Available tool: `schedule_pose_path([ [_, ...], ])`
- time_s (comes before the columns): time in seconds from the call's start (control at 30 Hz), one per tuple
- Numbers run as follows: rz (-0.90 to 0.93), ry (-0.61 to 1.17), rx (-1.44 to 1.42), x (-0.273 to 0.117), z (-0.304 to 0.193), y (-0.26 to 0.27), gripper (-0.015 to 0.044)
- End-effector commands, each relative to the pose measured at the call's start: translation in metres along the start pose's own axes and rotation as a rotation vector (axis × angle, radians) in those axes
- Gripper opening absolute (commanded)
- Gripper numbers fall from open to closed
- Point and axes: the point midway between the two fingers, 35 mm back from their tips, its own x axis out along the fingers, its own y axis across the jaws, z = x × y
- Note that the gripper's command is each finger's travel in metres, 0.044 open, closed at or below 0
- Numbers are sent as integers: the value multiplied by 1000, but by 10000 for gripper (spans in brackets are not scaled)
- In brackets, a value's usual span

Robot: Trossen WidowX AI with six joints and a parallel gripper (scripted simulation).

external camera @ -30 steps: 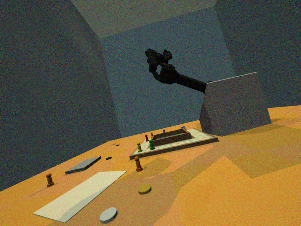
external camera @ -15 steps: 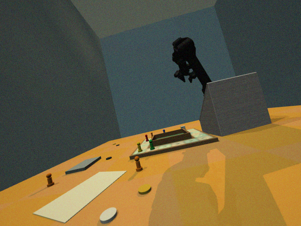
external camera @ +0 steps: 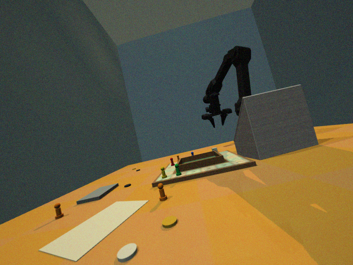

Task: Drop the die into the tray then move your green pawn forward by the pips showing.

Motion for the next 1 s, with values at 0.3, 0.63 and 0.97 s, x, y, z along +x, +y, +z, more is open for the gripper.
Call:
schedule_pose_path([
  [0.3, 220, 226, -1162, 37, -127, 101, 275],
  [0.63, 251, 236, -1414, 35, -154, 110, 275],
  [0.97, 250, 235, -1414, 52, -159, 111, 275],
])
